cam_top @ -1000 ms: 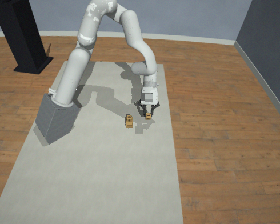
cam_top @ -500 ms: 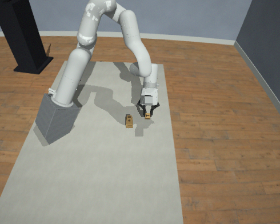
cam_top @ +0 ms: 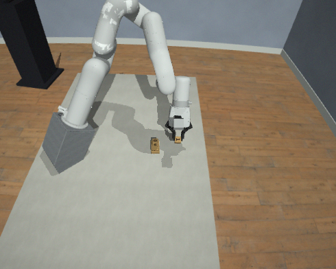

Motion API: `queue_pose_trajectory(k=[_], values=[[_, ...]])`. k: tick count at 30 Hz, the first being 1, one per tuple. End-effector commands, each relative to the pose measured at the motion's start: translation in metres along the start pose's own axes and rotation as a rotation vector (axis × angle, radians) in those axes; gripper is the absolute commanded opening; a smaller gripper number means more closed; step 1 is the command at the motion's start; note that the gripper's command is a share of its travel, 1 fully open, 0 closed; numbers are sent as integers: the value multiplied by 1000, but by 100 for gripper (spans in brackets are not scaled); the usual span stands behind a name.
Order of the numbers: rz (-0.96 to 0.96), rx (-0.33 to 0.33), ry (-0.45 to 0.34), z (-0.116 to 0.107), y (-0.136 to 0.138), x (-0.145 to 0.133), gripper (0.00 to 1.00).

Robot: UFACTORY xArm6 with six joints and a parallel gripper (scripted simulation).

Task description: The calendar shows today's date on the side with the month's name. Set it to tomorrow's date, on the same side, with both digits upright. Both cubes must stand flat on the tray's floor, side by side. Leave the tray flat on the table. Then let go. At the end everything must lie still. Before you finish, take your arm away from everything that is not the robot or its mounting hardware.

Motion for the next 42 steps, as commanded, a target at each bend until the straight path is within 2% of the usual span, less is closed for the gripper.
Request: queue_pose_trajectory(k=[1,11,21,31,42], values=[[-1,-2,-16,-1,-1,2,27],[1,-21,-53,0,-1,7,27],[2,-35,-150,1,1,13,27],[-1,-6,-264,1,-1,12,27],[-1,-2,-279,1,-1,15,27]])
Point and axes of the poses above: the point where the finger pads meet when closed, its own z axis out along the fingers, its own y axis across the jaws, x = y × z, the point moved 3 cm from there along -z, back along the fingers
